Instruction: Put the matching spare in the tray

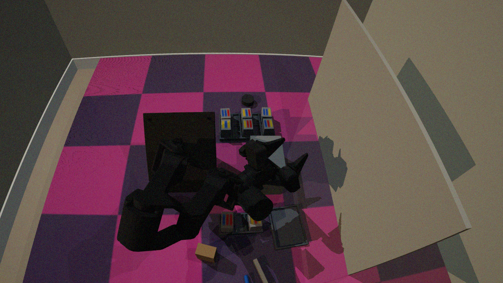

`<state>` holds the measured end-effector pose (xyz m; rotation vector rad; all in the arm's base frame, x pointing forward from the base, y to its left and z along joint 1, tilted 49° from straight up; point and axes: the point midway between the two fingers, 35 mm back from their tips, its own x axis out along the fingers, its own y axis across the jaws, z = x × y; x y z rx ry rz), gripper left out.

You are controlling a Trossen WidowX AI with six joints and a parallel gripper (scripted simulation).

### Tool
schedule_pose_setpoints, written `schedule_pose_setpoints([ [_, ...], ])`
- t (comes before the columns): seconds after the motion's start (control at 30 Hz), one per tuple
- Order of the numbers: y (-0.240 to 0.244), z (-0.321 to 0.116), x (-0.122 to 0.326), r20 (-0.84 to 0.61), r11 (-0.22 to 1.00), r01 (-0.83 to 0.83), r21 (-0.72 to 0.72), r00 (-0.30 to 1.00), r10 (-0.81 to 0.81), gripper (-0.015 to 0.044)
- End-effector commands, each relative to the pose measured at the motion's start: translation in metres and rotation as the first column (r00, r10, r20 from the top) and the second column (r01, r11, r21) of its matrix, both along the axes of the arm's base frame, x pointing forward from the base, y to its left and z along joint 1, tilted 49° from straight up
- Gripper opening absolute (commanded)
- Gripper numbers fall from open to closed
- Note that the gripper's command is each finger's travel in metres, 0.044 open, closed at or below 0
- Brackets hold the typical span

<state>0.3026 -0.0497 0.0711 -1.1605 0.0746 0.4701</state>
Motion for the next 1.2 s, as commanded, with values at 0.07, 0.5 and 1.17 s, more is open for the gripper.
schedule_pose_setpoints([
  [0.07, -0.008, -0.042, 0.05, -0.464, 0.908, 0.336, 0.249, 0.865, -0.193, 0.044],
  [0.5, 0.016, -0.087, 0.07, -0.835, 0.356, 0.901, -0.249, -0.014, -0.55, 0.044],
  [1.17, 0.049, -0.012, 0.07, -0.31, -0.207, 0.887, -0.412, -0.35, -0.884, 0.044],
])
